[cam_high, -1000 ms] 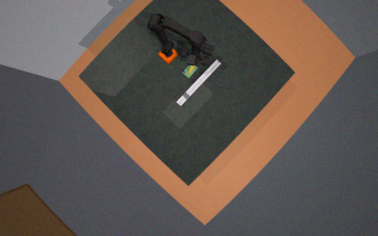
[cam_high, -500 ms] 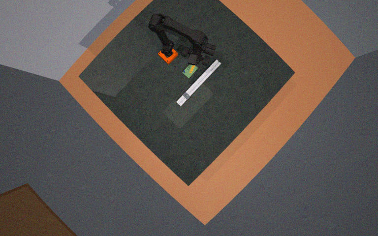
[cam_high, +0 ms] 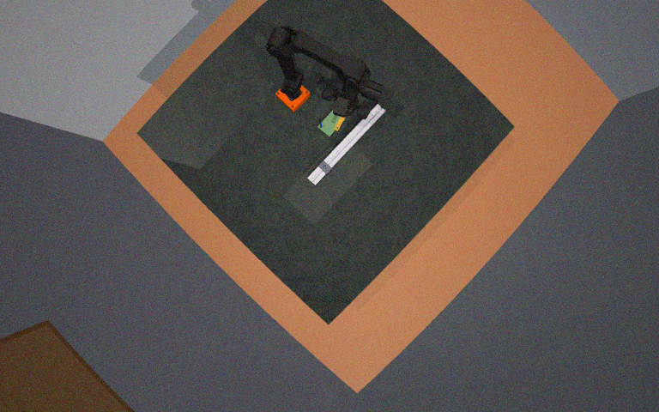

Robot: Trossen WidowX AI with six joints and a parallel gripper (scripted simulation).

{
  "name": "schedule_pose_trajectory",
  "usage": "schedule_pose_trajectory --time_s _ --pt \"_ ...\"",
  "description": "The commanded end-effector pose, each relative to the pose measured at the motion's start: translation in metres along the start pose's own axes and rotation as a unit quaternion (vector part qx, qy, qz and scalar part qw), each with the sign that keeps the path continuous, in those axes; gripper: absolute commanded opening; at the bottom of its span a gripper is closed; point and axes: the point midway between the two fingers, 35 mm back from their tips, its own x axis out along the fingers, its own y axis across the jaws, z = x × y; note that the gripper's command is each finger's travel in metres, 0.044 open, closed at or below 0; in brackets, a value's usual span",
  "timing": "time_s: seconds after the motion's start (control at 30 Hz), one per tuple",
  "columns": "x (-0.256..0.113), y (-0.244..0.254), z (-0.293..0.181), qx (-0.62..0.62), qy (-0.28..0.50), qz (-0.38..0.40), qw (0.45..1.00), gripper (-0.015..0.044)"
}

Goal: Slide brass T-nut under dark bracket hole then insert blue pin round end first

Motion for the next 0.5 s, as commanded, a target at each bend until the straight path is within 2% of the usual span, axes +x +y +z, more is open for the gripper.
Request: schedule_pose_trajectory --time_s 0.0,0.47 --pt "0.000 0.007 0.001 0.010 0.000 -0.003 1.000 -0.0150" --pt "0.000 0.030 0.005 0.044 -0.001 -0.012 0.999 -0.0150"
